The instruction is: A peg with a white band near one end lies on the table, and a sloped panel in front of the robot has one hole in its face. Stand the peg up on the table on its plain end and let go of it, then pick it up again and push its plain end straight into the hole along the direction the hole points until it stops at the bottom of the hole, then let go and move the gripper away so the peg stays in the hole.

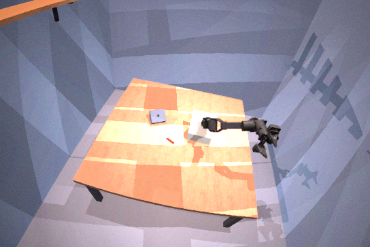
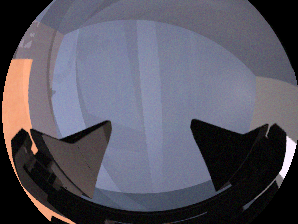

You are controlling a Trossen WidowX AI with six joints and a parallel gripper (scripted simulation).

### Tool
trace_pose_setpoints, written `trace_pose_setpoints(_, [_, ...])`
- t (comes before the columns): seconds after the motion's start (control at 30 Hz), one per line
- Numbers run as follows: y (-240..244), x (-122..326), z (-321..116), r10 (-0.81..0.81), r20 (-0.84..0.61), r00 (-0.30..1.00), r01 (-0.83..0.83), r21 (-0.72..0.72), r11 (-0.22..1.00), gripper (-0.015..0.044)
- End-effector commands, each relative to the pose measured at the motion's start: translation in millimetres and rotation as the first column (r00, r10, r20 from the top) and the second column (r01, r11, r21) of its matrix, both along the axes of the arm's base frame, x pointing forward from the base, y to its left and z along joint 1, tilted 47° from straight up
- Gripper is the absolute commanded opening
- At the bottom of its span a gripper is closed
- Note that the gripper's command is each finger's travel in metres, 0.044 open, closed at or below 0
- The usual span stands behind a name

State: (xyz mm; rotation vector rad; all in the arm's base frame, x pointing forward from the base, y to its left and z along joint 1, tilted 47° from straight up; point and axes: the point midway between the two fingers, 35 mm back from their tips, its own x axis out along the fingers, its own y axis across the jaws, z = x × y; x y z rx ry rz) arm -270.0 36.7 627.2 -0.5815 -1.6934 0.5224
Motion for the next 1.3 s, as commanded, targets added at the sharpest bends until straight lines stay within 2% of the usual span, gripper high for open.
trace_pose_setpoints(0.0, [-1,0,0,0.002,0.003,1.0,-0.002,0.001,1.0,0.0426])
trace_pose_setpoints(0.03, [-3,0,0,0.006,0.011,1.0,-0.006,0.006,1.0,0.044])
trace_pose_setpoints(0.3, [-36,-12,0,0.01,0.159,0.987,-0.025,0.095,0.995,0.044])
trace_pose_setpoints(0.5, [-58,-11,-5,0.064,0.199,0.978,-0.089,0.122,0.989,0.044])
trace_pose_setpoints(0.97, [-123,-29,-17,-0.03,0.391,0.92,-0.105,0.318,0.942,0.044])
trace_pose_setpoints(1.27, [-166,-29,-27,-0.057,0.48,0.875,-0.171,0.419,0.892,0.044])
